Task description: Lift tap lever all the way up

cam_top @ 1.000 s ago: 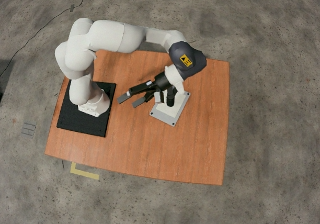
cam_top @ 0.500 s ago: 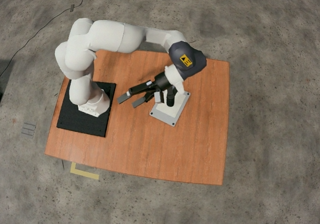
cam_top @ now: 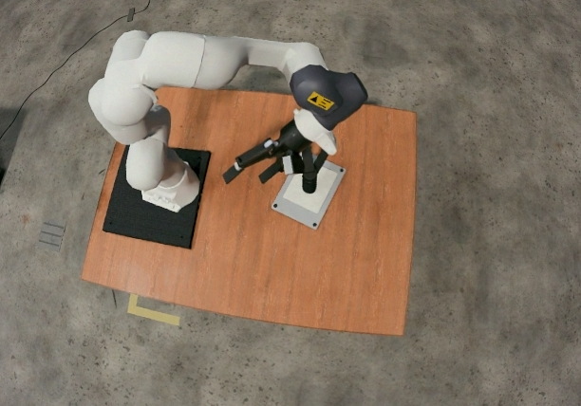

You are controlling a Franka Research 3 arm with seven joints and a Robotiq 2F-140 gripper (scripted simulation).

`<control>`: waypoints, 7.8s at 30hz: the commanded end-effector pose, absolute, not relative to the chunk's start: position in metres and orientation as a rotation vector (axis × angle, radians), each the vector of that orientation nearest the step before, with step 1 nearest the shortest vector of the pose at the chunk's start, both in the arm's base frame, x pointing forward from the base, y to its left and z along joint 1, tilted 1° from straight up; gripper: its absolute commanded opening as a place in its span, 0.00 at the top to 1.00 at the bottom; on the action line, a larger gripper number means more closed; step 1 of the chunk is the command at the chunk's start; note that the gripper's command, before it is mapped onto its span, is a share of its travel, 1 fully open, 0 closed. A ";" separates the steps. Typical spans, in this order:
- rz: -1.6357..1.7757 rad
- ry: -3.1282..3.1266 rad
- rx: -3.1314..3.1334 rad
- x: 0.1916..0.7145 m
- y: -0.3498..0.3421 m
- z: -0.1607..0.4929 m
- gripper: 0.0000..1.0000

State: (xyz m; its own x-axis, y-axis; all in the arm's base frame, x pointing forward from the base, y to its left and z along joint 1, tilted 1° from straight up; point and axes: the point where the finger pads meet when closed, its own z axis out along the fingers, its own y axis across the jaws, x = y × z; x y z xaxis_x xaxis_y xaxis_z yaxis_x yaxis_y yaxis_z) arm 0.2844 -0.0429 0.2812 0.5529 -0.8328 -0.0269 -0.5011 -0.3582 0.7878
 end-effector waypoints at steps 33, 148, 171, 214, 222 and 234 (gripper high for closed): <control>-0.019 -1.872 2.488 0.418 0.122 0.232 0.00; 0.004 -1.918 2.500 0.425 0.129 0.233 0.53; 0.005 -1.917 2.500 0.425 0.129 0.205 0.53; 0.005 -1.917 2.500 0.425 0.129 0.179 0.53; 0.005 -1.917 2.500 0.425 0.129 0.179 0.53; 0.005 -1.917 2.500 0.425 0.129 0.179 0.53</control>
State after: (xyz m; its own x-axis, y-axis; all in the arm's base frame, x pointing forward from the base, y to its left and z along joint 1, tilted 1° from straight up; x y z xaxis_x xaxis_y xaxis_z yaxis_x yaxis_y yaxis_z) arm 0.4253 0.1294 0.1797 0.2633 -0.9647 -0.0039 -0.9647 -0.2633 -0.0096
